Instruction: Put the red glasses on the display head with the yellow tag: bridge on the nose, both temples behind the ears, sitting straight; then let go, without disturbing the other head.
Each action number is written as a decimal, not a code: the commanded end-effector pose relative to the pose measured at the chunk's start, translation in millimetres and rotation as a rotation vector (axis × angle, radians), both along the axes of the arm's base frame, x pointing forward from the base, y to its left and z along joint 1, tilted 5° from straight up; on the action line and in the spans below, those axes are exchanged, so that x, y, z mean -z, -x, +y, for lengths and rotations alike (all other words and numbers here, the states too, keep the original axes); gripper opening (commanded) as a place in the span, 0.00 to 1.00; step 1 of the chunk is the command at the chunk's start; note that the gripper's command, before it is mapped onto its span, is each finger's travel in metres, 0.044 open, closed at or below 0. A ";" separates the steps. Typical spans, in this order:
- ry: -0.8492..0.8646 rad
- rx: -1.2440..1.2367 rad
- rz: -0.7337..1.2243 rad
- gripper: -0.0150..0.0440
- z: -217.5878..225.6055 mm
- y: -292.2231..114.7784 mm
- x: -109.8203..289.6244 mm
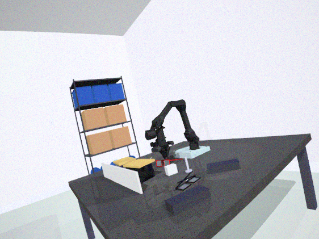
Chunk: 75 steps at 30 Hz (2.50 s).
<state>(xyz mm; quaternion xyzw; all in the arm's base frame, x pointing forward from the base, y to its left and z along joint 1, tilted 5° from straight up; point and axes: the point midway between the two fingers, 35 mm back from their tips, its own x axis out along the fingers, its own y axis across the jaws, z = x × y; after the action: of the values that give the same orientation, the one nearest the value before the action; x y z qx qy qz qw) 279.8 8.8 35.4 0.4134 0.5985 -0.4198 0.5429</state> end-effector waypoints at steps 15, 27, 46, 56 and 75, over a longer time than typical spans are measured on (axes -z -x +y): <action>0.003 -0.023 -0.020 0.59 -1.2 -1.8 -20.8; 0.003 -0.029 -0.019 0.49 -1.6 -0.3 -21.5; 0.003 -0.029 -0.019 0.49 -0.7 0.0 8.2; 0.003 -0.029 -0.019 0.49 -0.1 1.5 24.4; -0.002 -0.030 -0.024 0.36 0.9 1.4 34.9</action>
<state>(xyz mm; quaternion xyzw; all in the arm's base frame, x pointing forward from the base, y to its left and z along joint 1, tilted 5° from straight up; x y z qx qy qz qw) 278.2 9.7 0.2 0.4096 0.5987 -0.4062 0.5556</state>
